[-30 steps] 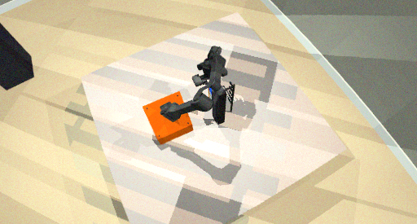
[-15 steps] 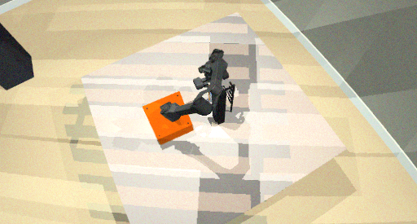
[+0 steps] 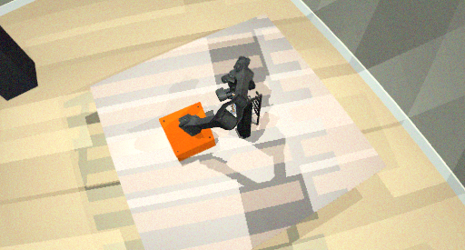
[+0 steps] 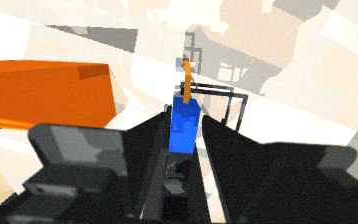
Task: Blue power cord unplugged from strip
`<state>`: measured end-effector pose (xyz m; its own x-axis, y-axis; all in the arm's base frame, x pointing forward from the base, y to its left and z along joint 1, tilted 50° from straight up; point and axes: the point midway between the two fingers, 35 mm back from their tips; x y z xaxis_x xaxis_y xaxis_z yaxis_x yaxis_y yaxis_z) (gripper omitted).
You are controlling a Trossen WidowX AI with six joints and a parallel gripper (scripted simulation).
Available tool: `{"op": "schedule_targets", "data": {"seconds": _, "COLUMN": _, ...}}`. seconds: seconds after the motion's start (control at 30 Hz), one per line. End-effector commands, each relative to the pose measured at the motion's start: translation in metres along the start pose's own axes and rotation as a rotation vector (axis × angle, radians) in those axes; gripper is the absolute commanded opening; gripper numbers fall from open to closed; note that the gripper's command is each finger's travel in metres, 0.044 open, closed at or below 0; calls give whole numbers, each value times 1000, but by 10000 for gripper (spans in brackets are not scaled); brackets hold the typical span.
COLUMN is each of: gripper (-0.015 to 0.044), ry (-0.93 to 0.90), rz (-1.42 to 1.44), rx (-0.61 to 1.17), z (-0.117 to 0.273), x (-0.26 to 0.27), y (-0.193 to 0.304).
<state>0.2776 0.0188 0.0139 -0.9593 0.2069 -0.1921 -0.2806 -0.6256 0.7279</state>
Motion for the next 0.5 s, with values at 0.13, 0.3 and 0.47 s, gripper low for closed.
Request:
{"op": "schedule_targets", "data": {"seconds": 0.13, "gripper": 134, "ry": -1, "rz": 0, "rx": 1, "z": -2, "x": 0, "y": 0}}
{"op": "schedule_targets", "data": {"seconds": 0.3, "gripper": 42, "ry": -1, "rz": 0, "rx": 1, "z": -2, "x": 0, "y": 0}}
{"op": "schedule_targets", "data": {"seconds": 0.47, "gripper": 8, "ry": -1, "rz": 0, "rx": 1, "z": -2, "x": 0, "y": 0}}
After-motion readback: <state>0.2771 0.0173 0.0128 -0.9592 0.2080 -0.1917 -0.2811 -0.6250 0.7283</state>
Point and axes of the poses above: the point midway between the two fingers, 35 mm back from their tips, its own z axis back along the fingers, its own x axis across the jaws, y = z × x, and after that the axes turned 12 degrees about -z, right-handed
